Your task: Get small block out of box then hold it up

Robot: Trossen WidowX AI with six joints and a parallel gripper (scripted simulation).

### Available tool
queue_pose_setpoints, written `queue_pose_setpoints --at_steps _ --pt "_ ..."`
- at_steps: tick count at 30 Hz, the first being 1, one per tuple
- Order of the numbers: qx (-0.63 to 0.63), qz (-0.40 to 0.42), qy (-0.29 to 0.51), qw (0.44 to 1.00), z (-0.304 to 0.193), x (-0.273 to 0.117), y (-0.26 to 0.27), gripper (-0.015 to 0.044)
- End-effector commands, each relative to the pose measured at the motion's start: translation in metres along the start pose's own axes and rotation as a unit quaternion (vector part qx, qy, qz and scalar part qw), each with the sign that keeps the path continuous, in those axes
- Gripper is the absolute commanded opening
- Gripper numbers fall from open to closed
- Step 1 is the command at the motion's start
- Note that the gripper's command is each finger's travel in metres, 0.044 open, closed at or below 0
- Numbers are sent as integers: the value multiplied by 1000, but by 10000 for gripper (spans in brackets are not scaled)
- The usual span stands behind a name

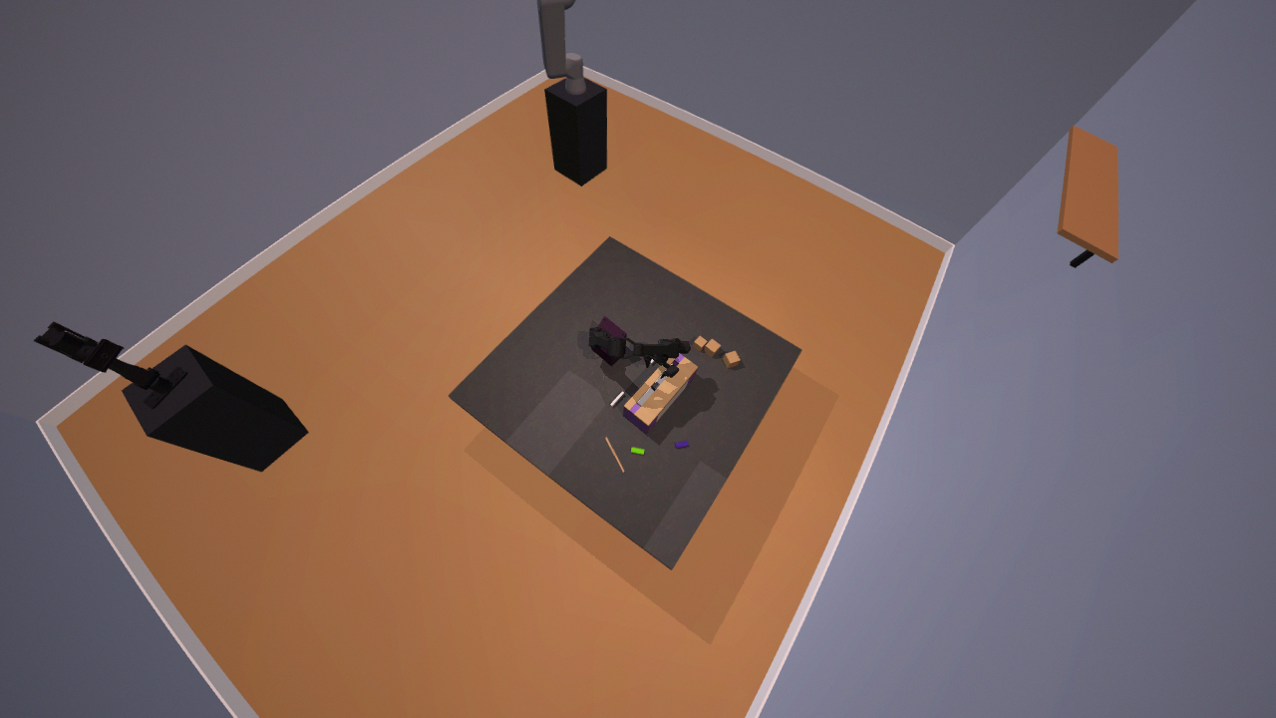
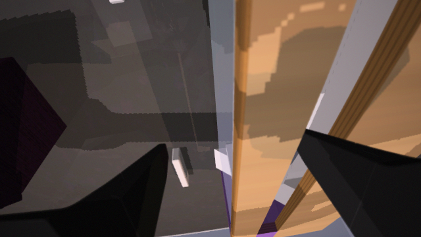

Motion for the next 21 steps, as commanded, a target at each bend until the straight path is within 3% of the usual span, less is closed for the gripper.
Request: queue_pose_setpoints --at_steps 1,21 --pt "-4 0 2 1000 2 8 0 400" --pt "0 1 2 1000 4 26 1 400"
Point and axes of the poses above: the point midway between the two fingers, 35 mm back from their tips, its own x axis out along the fingers, its own y axis across the jaws, z = x × y, the point moved 3 cm from there along -x, back along the fingers, and after that the axes turned 13 degrees about -x, right-handed, at the moved point
